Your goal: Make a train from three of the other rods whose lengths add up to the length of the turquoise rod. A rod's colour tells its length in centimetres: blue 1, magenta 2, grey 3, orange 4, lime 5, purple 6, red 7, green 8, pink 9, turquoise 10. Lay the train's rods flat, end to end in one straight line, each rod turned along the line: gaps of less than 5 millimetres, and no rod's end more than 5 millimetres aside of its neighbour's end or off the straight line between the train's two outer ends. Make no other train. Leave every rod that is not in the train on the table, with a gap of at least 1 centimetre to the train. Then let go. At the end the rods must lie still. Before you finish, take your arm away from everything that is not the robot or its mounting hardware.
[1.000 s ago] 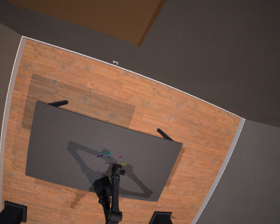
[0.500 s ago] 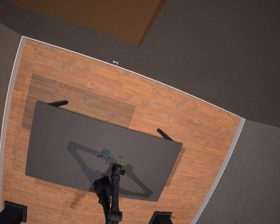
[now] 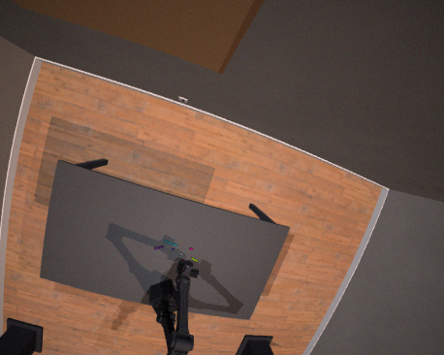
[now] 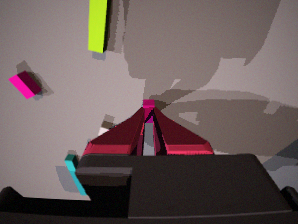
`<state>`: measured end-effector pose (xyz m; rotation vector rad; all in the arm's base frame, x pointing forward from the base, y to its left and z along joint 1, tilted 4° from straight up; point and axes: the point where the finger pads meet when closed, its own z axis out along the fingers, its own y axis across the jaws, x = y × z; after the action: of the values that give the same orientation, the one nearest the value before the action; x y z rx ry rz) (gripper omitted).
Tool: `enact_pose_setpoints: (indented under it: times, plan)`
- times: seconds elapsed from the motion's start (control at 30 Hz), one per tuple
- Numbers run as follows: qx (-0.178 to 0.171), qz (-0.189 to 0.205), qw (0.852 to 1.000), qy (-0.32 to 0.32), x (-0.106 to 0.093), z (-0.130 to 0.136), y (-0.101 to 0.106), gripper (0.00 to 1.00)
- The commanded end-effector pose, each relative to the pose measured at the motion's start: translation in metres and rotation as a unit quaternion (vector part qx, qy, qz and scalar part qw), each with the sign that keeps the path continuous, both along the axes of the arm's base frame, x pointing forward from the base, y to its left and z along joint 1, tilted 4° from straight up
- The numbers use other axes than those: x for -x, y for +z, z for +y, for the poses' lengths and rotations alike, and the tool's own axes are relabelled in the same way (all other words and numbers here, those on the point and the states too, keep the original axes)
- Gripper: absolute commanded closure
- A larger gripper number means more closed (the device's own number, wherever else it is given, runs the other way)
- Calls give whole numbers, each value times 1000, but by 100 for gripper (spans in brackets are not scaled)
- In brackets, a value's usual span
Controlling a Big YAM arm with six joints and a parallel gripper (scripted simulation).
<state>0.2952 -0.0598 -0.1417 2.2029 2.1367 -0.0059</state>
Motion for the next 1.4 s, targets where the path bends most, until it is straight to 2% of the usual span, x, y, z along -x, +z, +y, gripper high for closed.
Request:
enact_pose_setpoints:
  times: [0.0, 0.83, 0.93, 0.97, 1.1, 1.17, 1.3, 1.37]
  plan:
    - [3, -5, 1000, -6, -8, -5, -3, 95]
    - [3, -5, 1000, -6, -8, -5, -3, 95]
    - [1, 6, 1000, -6, -2, -3, -2, 95]
    - [3, -9, 1000, -6, -9, -4, 9, 95]
    - [3, -5, 1000, -6, -3, -2, 14, 95]
    - [2, -2, 1000, -4, 0, 1, 24, 95]
    - [2, -3, 1000, -1, 1, 5, 52, 95]
    - [4, -15, 1000, -1, -12, 3, 72, 95]
